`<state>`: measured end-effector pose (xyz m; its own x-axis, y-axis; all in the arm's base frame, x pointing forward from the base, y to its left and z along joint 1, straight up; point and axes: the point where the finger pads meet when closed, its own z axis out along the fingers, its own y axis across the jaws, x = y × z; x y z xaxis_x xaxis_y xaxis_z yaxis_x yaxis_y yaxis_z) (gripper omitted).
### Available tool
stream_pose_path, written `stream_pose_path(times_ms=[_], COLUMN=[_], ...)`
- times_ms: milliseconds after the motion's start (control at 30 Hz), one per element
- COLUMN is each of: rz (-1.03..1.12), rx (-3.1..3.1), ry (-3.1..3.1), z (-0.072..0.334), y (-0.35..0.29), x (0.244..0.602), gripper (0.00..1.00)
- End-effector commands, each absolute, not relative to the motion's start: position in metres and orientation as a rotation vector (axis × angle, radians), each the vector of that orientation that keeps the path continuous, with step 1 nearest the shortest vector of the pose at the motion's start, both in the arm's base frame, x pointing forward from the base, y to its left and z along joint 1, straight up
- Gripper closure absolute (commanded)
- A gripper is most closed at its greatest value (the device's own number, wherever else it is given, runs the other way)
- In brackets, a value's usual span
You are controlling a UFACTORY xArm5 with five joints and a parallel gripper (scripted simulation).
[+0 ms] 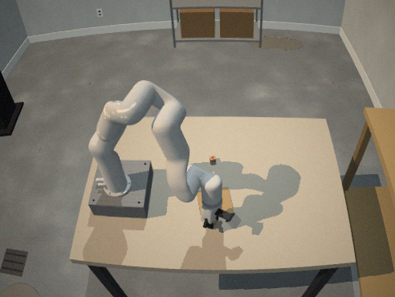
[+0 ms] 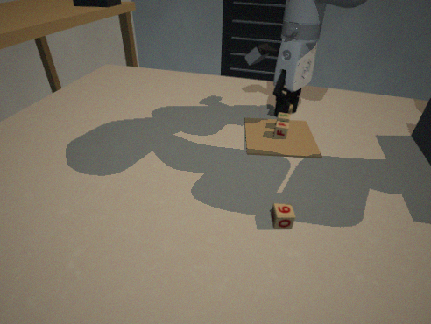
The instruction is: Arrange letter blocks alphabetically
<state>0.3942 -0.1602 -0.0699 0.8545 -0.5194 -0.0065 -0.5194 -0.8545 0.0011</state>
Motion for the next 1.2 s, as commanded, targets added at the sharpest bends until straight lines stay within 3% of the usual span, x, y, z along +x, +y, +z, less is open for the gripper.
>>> stream_pose_path(times_ms=[0, 500, 533, 1167], rz=[0.005, 0.005, 0.005, 0.005], rx=[-3.025, -3.025, -3.025, -3.025], ry=[0.847, 0.847, 0.847, 0.847], z=[-0.0689, -0.0689, -0.0689, -0.0689], y=[-0.1607, -0.1607, -0.1607, -0.1607], x=[0.3955, 0.3955, 0.3955, 0.3955], gripper=[0.58, 0.58, 0.79, 0.79])
